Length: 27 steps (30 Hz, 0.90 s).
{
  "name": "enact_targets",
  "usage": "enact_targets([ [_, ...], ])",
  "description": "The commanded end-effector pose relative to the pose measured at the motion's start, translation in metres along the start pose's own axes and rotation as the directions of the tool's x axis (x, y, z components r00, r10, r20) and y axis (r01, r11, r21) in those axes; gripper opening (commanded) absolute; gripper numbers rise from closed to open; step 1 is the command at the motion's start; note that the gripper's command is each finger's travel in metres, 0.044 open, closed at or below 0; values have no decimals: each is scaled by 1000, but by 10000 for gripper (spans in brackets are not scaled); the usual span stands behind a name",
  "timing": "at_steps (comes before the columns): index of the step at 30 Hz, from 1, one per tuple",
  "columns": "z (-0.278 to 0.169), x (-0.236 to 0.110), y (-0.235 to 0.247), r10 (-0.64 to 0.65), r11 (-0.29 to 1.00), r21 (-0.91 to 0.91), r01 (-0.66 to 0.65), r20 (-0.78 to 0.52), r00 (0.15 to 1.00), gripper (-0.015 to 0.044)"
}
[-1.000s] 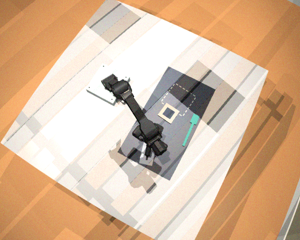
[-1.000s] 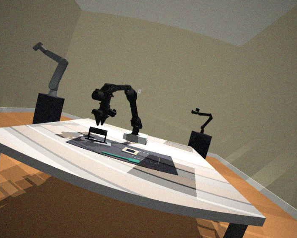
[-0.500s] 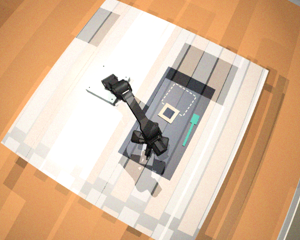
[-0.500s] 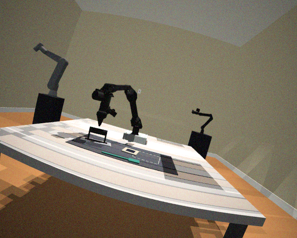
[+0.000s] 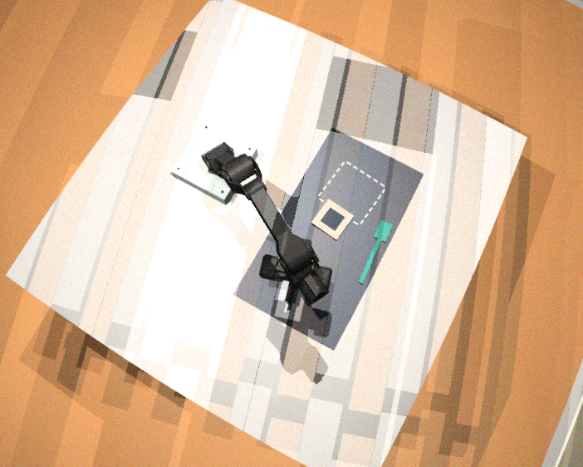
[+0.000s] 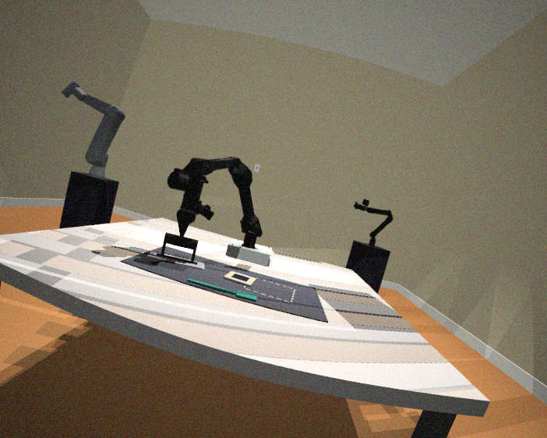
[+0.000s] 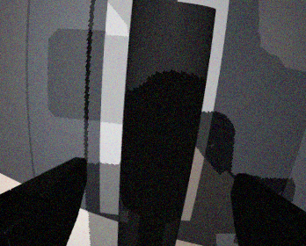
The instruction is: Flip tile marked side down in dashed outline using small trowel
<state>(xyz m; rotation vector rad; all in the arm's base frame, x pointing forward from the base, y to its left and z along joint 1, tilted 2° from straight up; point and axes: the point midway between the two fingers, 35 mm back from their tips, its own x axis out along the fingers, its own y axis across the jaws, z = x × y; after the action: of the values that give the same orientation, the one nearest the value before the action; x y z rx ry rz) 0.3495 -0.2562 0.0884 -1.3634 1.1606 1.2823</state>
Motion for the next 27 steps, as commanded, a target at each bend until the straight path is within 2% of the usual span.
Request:
enact_targets([
  [1, 0, 8, 1, 6, 1000, -4, -6, 1, 1000, 270],
  [15, 0, 28, 2, 6, 1000, -4, -6, 1, 1000, 270],
  [20, 0, 28, 2, 6, 1000, -4, -6, 1, 1000, 139],
  [27, 0, 28, 2, 6, 1000, -4, -6, 1, 1000, 130],
])
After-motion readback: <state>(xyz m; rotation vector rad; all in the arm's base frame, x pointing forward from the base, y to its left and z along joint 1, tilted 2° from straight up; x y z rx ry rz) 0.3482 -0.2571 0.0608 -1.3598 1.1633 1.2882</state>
